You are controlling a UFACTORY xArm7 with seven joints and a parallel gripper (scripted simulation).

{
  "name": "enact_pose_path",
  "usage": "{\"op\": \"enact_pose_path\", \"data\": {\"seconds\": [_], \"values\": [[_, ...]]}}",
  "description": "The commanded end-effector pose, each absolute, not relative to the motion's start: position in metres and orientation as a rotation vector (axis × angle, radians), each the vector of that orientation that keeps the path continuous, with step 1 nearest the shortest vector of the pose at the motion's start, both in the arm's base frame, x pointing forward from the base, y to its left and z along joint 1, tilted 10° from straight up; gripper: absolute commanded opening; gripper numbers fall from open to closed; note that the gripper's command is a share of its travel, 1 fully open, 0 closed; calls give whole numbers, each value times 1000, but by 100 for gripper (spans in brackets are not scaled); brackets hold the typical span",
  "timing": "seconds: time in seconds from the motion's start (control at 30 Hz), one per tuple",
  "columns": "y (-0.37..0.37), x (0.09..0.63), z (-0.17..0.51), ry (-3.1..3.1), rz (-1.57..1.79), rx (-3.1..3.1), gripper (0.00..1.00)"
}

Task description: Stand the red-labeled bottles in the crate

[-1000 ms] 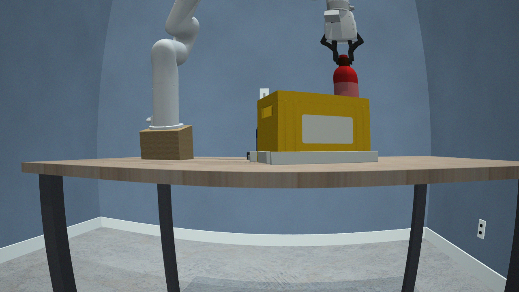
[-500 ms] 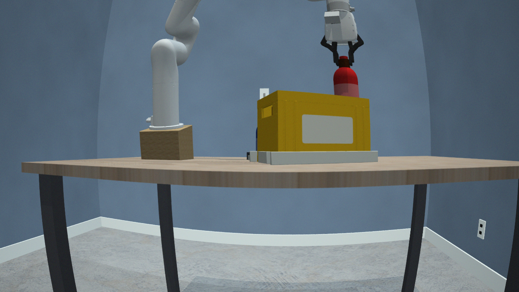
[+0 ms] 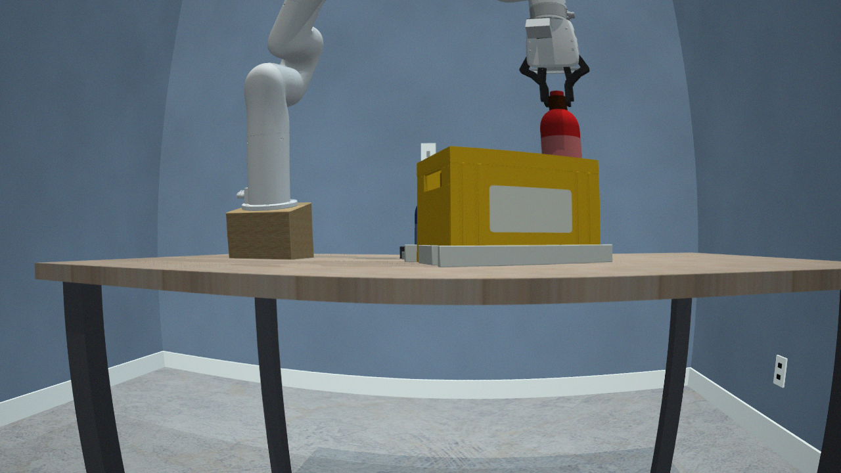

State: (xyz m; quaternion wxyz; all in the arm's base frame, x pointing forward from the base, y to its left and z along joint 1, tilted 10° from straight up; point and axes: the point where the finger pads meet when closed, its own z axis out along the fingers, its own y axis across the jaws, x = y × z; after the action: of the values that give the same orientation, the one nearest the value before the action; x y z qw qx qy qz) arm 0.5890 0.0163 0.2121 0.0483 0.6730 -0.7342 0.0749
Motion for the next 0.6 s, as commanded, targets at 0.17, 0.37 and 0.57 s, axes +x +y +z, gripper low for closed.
{"op": "enact_pose_path", "data": {"seconds": [0.17, 0.37, 0.57], "values": [[17, 590, 214, -2241, 234, 2056, 0], [16, 590, 210, -2241, 234, 2056, 0], [16, 591, 206, -2241, 234, 2056, 0]]}}
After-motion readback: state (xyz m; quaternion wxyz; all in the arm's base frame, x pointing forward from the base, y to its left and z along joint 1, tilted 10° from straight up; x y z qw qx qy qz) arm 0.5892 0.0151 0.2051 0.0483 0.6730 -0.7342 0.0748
